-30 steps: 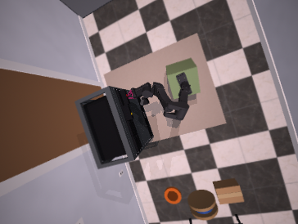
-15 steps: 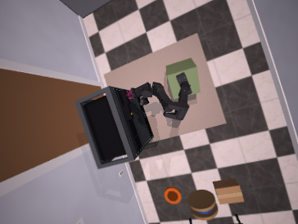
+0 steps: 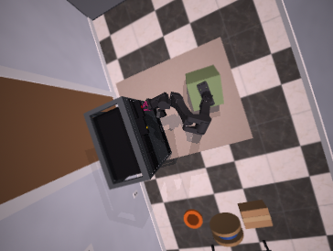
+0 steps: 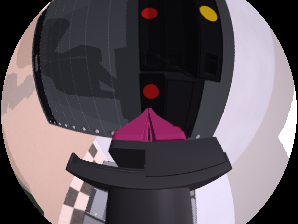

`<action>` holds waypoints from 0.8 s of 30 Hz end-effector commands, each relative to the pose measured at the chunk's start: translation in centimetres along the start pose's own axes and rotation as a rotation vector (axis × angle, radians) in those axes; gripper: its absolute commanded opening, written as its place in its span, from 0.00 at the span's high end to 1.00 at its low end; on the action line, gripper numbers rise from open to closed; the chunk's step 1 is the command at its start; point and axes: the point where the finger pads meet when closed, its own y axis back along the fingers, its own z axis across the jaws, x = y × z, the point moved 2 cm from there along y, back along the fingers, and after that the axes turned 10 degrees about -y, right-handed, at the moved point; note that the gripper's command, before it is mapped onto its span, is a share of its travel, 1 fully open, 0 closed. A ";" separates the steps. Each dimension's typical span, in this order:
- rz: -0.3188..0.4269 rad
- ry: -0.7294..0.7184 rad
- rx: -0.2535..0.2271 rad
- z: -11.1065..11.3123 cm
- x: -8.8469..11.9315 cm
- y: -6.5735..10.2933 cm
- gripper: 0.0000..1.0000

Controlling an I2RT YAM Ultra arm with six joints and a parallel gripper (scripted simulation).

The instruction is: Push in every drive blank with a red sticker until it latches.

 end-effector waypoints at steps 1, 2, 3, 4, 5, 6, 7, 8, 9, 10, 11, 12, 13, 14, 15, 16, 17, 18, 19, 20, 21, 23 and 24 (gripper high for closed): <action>0.058 0.027 0.121 -3.6 1.3 -0.6 1.00; 0.058 0.027 0.121 -3.6 1.3 -0.6 1.00; 0.058 0.027 0.121 -3.6 1.3 -0.6 1.00; 0.058 0.027 0.121 -3.6 1.3 -0.6 1.00; 0.059 0.027 0.121 -3.6 1.4 -0.6 1.00; 0.061 0.024 0.119 -3.5 1.4 -0.7 1.00; 0.065 0.020 0.115 -3.5 1.6 -0.7 1.00; 0.068 0.017 0.112 -3.5 1.7 -0.7 1.00; 0.068 0.016 0.112 -3.6 1.7 -0.8 1.00; 0.068 0.016 0.112 -3.7 1.7 -0.8 1.00; 0.068 0.016 0.112 -3.7 1.7 -0.9 1.00; 0.068 0.016 0.112 -3.7 1.7 -0.9 1.00; 0.068 0.016 0.112 -3.8 1.7 -0.9 1.00; 0.067 0.016 0.113 -3.8 1.7 -0.9 1.00; 0.067 0.016 0.113 -3.8 1.7 -0.9 1.00; 0.067 0.016 0.113 -3.8 1.7 -0.9 1.00; 0.061 0.023 0.118 -3.9 1.6 -0.9 1.00; 0.061 0.023 0.118 -3.9 1.6 -0.9 1.00; 0.061 0.023 0.118 -3.9 1.6 -0.9 1.00; 0.061 0.023 0.118 -3.9 1.6 -0.9 1.00; 0.061 0.023 0.118 -3.9 1.6 -0.9 1.00; 0.061 0.023 0.118 -3.9 1.6 -0.9 1.00; 0.061 0.023 0.118 -3.9 1.6 -0.9 1.00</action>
